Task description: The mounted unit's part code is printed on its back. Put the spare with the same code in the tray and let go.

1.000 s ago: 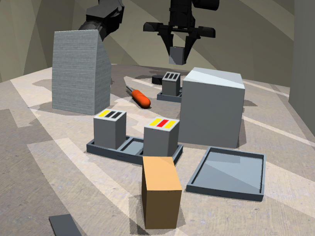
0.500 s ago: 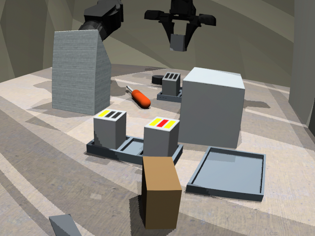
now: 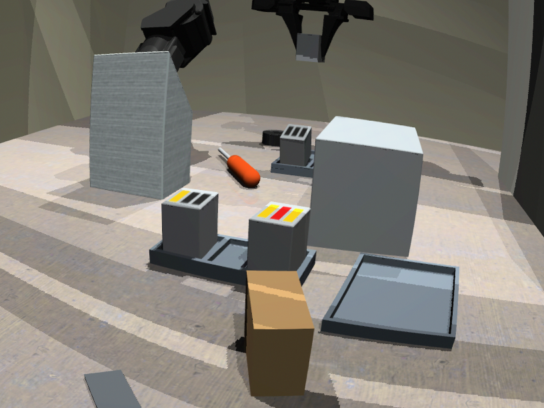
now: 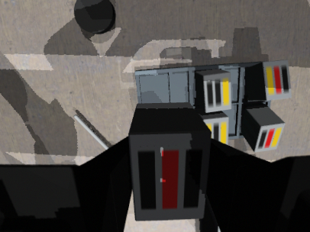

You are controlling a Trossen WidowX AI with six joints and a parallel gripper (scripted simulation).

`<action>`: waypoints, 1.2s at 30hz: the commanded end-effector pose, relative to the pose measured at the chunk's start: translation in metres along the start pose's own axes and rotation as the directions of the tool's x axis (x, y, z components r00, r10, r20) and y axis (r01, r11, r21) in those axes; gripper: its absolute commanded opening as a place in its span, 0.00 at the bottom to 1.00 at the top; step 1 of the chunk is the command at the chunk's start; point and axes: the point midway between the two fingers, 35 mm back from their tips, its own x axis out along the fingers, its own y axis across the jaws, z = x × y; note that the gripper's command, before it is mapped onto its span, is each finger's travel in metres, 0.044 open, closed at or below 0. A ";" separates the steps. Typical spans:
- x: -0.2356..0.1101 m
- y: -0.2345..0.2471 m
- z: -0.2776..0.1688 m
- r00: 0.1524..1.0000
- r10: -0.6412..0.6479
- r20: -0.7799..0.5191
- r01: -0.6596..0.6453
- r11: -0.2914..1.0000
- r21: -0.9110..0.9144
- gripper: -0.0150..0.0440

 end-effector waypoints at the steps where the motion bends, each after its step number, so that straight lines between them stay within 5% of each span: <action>1: -0.004 -0.010 -0.002 1.000 -0.008 0.000 0.008 1.000 -0.003 0.25; 36: -0.031 -0.147 -0.117 0.996 -0.037 -0.084 0.045 0.994 0.096 0.25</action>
